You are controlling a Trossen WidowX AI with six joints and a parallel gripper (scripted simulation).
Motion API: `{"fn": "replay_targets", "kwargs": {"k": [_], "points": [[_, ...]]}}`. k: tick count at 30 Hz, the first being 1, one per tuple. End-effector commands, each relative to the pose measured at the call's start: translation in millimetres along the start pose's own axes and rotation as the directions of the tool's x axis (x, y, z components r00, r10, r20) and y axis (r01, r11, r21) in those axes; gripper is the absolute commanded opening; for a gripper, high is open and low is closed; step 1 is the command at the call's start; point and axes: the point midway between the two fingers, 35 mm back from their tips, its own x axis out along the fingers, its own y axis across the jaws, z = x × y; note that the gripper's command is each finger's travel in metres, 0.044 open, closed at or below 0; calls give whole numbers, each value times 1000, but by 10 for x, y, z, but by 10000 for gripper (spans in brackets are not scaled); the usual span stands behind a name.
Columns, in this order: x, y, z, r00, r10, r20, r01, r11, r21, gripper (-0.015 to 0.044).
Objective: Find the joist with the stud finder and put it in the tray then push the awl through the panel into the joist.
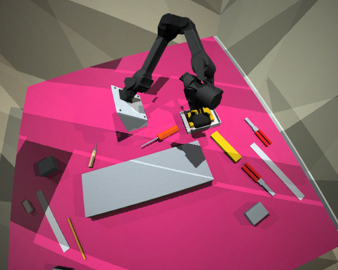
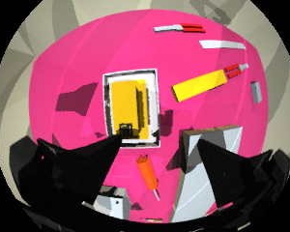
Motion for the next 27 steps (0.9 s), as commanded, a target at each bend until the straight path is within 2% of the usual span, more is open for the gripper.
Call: {"fn": "replay_targets", "kwargs": {"k": [1,8,14,20,27], "points": [[-26,-325,-203,998,-42,-50,48,992,114,440],[-175,-1118,-1067,980,-85,-180,162,865,474,440],[-371,-1483,-2021,965,-68,-251,237,636,735,440],[-539,-1507,-3047,962,-22,-271,264,325,908,440],[-541,-1229,-4151,967,55,-250,250,10,968,440]]}}
